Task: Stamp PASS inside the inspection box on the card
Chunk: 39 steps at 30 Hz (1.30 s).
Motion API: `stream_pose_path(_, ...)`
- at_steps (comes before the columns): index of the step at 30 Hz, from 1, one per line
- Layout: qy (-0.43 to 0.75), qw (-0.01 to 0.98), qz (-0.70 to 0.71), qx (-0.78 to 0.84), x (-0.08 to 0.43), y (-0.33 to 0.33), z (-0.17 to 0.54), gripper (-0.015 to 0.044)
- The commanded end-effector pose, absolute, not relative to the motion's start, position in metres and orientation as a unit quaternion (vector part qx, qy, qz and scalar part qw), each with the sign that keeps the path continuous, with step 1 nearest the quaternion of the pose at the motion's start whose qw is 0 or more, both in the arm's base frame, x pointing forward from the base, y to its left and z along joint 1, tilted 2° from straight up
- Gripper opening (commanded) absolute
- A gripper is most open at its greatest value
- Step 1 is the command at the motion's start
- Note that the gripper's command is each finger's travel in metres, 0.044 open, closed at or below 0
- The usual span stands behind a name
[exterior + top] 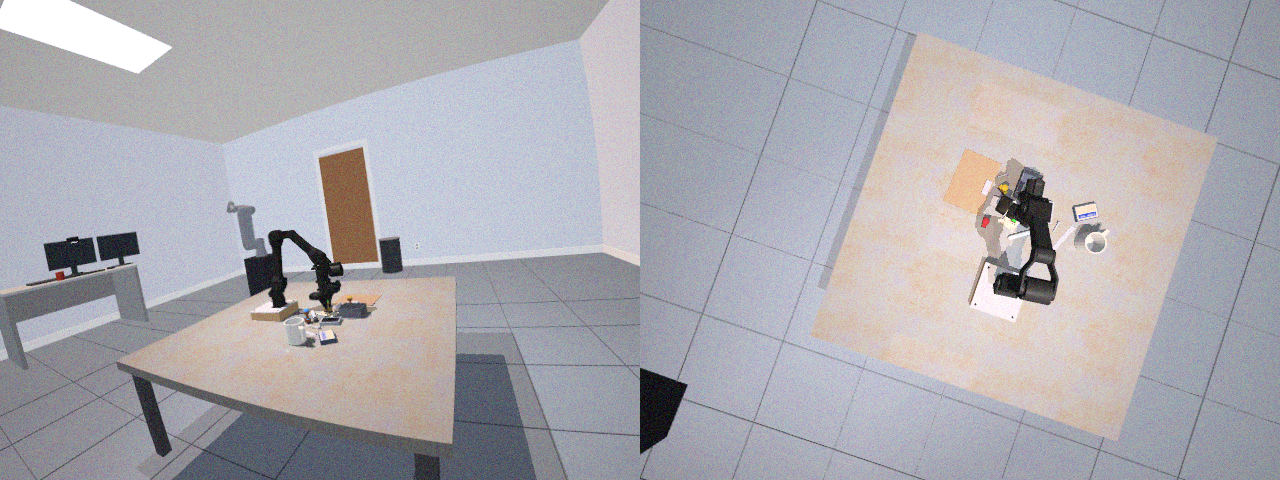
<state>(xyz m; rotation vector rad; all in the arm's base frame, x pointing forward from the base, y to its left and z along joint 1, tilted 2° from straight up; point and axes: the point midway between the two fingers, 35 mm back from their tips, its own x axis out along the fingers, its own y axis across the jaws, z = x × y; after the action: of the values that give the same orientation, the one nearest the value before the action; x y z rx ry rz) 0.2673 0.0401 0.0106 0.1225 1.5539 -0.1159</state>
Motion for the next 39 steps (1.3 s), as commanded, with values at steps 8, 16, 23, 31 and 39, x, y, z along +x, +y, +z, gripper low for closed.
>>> stream_pose_path(8,0.702,0.708,-0.055,0.055,0.2659,0.0396,0.0066,0.0000)
stream_pose_path(16,0.702,0.708,-0.055,0.055,0.2659,0.0396,0.0052,0.0000)
stream_pose_path(23,0.702,0.708,-0.055,0.055,0.2659,0.0396,0.0036,0.0000)
stream_pose_path(31,0.702,0.708,-0.055,0.055,0.2659,0.0396,0.0022,0.0000)
stream_pose_path(39,0.702,0.708,-0.055,0.055,0.2658,0.0396,0.0014,0.0000)
